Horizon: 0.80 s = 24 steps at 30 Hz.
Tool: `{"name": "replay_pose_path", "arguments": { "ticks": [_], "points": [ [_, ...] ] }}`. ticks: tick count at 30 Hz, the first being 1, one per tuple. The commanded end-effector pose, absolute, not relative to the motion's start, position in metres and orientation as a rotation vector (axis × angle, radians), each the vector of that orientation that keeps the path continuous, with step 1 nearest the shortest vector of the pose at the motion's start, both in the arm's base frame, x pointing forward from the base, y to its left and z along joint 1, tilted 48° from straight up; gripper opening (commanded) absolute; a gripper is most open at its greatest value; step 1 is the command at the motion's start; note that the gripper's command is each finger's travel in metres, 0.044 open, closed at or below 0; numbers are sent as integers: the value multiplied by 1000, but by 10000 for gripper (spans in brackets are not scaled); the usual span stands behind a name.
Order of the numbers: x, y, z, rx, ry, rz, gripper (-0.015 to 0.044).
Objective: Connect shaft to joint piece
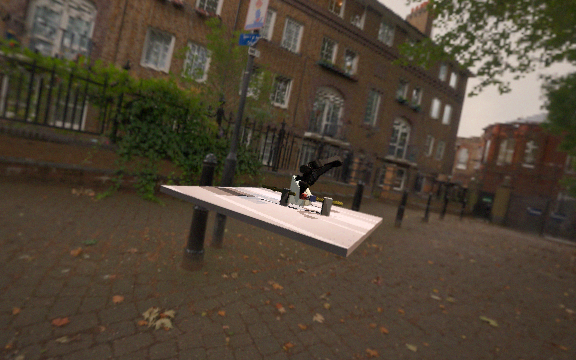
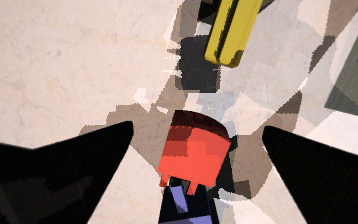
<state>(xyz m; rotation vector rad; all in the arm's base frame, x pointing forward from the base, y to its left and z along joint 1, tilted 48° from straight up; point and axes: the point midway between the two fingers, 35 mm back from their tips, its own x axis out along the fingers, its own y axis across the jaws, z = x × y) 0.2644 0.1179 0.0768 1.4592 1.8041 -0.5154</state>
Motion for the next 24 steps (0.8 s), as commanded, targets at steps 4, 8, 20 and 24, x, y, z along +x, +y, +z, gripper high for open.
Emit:
{"name": "replay_pose_path", "arguments": {
  "ticks": [4,8,20,24],
  "points": [
    [269,103,88,1317,1808,-296,440],
    [270,94,95,1227,1801,-162,440],
    [272,67,119,960,1730,228,440],
    [272,58,127,872,1690,353,440]
  ]
}}
